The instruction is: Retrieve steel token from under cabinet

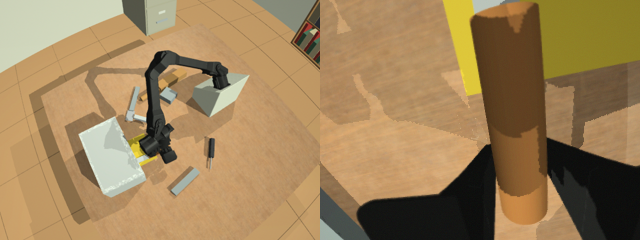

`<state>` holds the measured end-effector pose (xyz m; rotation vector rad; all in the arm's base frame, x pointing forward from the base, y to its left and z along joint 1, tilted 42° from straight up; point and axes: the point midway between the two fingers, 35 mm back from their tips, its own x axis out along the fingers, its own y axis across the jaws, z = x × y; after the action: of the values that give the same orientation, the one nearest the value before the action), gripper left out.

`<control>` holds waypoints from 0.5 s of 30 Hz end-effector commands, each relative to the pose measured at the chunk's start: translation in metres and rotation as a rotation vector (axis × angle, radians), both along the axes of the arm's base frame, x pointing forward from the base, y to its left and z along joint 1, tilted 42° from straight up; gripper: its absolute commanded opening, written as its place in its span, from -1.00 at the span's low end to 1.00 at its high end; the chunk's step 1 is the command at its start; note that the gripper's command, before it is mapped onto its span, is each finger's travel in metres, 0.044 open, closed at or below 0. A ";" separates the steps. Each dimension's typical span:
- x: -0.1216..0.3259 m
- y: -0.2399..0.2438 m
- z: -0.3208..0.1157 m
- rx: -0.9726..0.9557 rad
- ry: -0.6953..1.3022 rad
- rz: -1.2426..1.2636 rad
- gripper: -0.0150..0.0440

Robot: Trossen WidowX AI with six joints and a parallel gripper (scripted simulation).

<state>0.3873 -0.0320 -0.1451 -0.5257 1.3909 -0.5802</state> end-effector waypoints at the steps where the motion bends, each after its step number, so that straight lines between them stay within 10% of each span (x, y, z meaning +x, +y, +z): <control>1: -0.006 -0.001 -0.002 -0.001 -0.001 -0.005 -0.49; 15: -0.020 0.000 -0.004 -0.001 0.000 -0.005 -0.49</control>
<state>0.3727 -0.0319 -0.1471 -0.5256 1.3901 -0.5808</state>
